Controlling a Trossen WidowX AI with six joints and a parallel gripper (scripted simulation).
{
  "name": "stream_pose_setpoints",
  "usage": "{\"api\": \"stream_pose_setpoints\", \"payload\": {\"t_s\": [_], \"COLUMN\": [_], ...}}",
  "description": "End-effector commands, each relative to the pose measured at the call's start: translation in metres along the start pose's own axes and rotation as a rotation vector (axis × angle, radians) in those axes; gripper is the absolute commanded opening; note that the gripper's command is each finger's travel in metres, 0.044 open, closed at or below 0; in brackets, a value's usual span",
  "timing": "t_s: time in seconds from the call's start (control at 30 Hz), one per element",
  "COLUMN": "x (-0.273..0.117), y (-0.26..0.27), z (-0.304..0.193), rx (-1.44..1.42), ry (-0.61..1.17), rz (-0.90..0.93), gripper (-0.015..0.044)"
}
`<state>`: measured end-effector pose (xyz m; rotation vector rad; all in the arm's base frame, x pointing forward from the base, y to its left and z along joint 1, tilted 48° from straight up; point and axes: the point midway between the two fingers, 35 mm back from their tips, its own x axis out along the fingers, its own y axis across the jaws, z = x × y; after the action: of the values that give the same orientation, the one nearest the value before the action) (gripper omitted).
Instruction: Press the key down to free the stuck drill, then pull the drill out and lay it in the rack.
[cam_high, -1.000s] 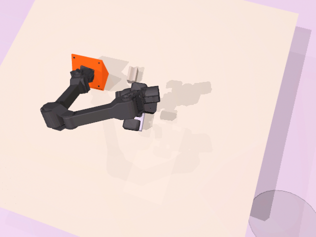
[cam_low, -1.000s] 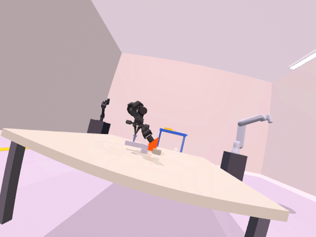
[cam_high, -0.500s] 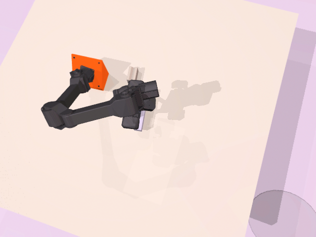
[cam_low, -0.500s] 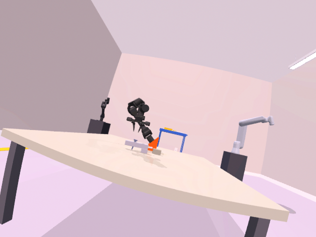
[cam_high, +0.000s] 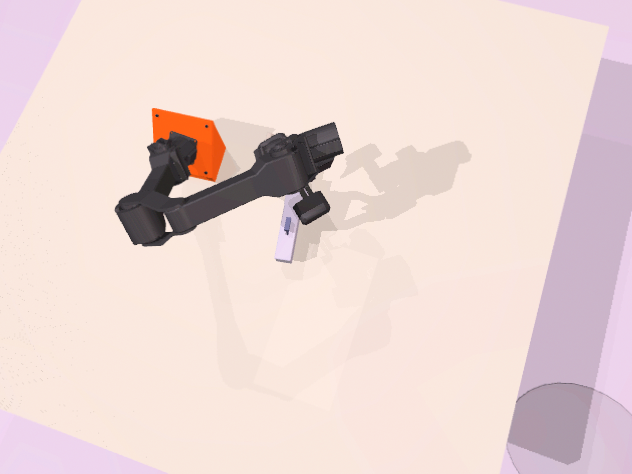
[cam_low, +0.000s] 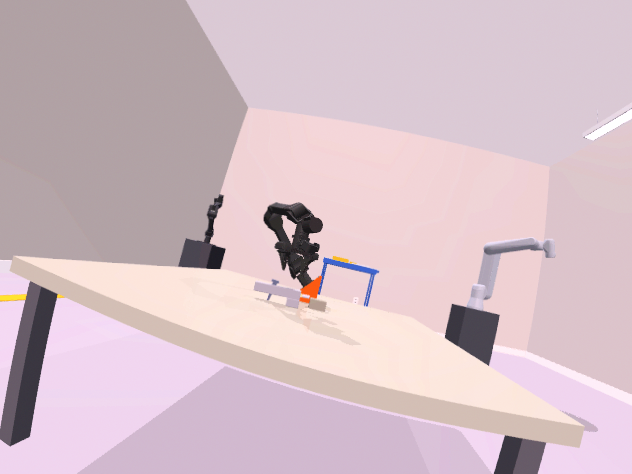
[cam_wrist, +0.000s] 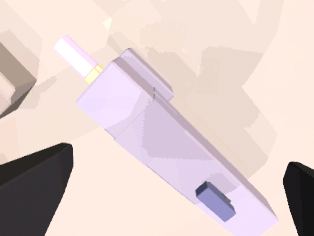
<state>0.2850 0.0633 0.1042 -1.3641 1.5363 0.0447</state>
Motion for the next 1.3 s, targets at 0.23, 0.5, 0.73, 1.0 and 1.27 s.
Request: {"api": "stream_pose_setpoints", "payload": {"t_s": [0.23,0.5,0.73,1.0,1.27], "x": [0.063,0.063,0.063,0.068,0.081], "y": [0.084,0.084,0.084,0.083,0.080], "z": [0.042,0.042,0.042,0.042,0.039], "rx": [-0.872,-0.872,-0.872,-0.873,-0.873], "ry": [0.043,0.043,0.043,0.042,0.041], "rz": [0.060,0.060,0.060,0.060,0.060], "gripper": [0.0440,0.0440,0.0440,0.0440,0.0440]}}
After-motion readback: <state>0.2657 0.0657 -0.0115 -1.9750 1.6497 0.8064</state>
